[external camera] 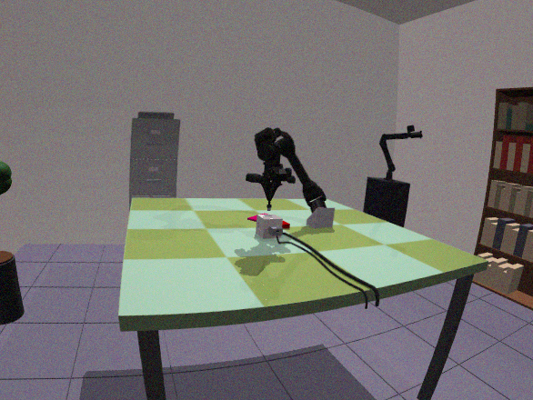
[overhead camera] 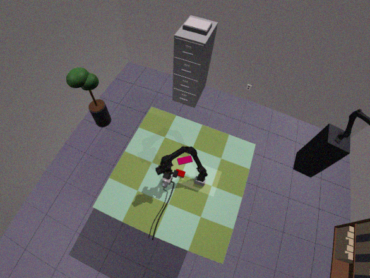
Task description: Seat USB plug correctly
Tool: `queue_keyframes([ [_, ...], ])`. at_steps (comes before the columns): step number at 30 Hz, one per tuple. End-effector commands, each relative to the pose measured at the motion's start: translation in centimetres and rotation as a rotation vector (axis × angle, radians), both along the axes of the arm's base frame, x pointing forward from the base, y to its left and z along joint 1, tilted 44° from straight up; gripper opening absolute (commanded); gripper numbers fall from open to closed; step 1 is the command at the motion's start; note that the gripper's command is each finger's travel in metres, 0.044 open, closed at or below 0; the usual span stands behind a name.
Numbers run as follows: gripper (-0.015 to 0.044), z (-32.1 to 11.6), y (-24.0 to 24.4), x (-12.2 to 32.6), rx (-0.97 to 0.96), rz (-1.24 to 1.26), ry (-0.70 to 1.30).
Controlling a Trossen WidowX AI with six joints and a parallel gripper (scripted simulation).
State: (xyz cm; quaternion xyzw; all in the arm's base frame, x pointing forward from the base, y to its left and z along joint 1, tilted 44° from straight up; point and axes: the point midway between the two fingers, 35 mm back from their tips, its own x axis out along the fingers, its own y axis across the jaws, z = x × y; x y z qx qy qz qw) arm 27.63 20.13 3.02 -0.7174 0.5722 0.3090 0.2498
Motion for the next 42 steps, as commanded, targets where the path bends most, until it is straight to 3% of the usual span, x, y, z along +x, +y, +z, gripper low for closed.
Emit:
queue_keyframes([
  [1, 0.0, -0.02, -0.02, 0.0, -0.004, 0.019, 0.019],
  [42, 0.0, -0.13, -0.4, 0.03, -0.009, -0.001, -0.003],
])
